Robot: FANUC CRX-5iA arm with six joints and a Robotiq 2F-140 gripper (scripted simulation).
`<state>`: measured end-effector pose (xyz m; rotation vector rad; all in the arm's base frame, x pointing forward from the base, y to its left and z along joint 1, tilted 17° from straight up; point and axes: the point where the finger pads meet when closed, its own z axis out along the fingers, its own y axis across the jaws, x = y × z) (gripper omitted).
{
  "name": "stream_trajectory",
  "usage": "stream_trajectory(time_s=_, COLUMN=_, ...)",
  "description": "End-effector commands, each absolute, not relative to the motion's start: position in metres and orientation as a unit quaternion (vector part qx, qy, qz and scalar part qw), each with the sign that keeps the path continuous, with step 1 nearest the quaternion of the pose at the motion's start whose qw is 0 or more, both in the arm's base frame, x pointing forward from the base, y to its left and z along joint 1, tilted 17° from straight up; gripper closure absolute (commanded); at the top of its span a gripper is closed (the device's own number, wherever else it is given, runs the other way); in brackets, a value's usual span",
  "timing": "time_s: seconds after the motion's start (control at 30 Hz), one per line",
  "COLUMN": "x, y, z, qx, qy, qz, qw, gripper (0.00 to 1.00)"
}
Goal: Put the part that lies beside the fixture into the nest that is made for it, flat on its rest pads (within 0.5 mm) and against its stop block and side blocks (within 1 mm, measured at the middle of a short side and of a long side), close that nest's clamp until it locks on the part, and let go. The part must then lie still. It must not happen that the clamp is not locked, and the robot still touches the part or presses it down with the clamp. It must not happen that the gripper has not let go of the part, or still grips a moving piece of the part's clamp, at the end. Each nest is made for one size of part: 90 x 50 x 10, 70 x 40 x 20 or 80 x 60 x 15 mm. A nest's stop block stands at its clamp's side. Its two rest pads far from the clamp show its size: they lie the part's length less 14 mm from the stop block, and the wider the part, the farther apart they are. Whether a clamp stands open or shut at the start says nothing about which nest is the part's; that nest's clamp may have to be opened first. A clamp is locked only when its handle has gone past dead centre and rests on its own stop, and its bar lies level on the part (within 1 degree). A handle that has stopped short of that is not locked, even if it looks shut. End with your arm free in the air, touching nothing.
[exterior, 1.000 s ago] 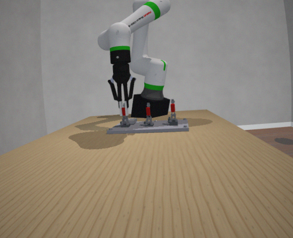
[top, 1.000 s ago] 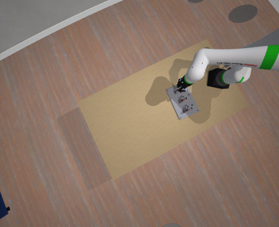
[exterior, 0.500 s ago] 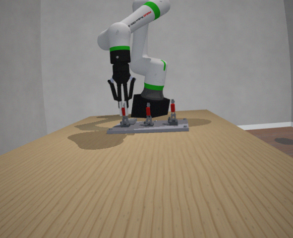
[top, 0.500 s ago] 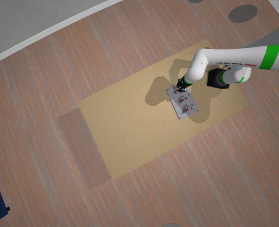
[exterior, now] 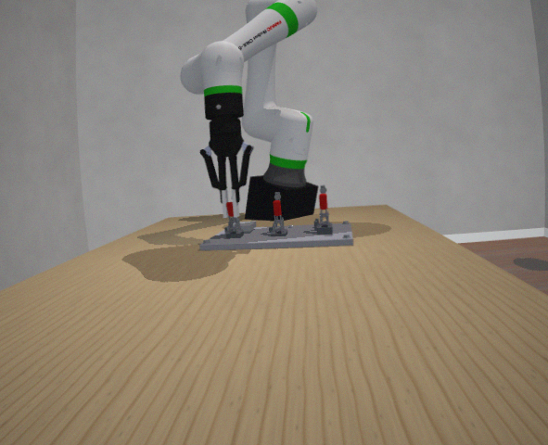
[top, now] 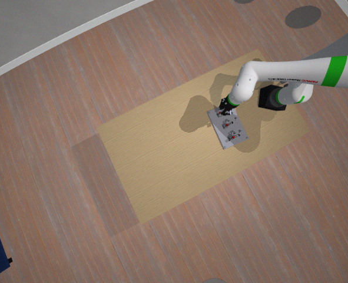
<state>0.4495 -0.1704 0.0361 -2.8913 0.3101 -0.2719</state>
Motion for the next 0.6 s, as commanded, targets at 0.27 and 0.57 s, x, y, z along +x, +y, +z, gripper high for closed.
stream_trajectory(time_s=0.27, x=0.461, y=-0.173, z=0.035, qx=-0.984, qy=0.106, qz=-0.093, qw=0.110, gripper=1.00)
stream_trajectory(time_s=0.57, x=0.469, y=-0.173, z=0.032, qx=-0.984, qy=0.106, qz=-0.093, qw=0.110, gripper=1.00)
